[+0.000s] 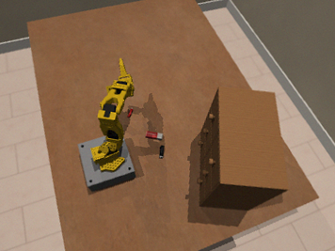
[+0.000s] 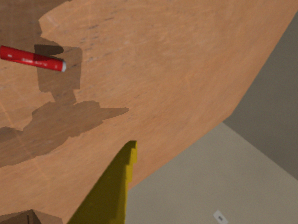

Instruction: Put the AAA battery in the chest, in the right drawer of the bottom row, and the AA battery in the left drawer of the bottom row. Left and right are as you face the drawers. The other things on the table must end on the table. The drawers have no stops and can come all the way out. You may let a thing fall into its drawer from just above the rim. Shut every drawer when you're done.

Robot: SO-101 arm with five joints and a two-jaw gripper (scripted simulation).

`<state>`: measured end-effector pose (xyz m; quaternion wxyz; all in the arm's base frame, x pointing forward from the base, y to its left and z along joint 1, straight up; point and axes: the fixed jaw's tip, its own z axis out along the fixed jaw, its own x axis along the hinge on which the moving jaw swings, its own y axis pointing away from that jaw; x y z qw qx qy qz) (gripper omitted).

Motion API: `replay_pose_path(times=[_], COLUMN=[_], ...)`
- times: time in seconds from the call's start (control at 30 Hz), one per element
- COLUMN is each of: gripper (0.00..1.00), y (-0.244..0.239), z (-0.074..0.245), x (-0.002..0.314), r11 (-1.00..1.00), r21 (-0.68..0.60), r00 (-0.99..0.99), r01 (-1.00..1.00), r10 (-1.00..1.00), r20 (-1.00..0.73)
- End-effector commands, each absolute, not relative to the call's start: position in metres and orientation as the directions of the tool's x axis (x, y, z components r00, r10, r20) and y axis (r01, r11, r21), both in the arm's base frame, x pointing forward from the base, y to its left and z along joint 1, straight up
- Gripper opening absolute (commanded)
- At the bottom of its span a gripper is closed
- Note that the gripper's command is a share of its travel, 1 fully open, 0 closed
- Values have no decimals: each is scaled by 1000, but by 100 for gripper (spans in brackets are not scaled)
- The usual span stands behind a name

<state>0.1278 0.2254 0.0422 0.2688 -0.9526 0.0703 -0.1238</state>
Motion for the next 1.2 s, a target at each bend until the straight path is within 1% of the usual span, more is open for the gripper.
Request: replay_pose_path(times=[0.0,0.17,0.2,0.43,0.67,0.77,0.97,1.17], gripper=[100,100,50,50,50,50,50,50], y=[226,226,222,194,164,160,134,108], z=[43,43,44,50,56,56,60,63], x=[128,128,131,153,169,171,181,186], r11=[-843,-843,-837,-742,-572,-542,-341,-111], r21=[-533,-533,-537,-555,-556,-555,-541,-516], r00=[959,959,953,860,691,661,461,232], r01=[-67,-67,-107,-375,-603,-631,-769,-849], r10=[-201,-201,-241,-502,-723,-750,-882,-957], r20=[198,198,185,90,-6,-20,-100,-176])
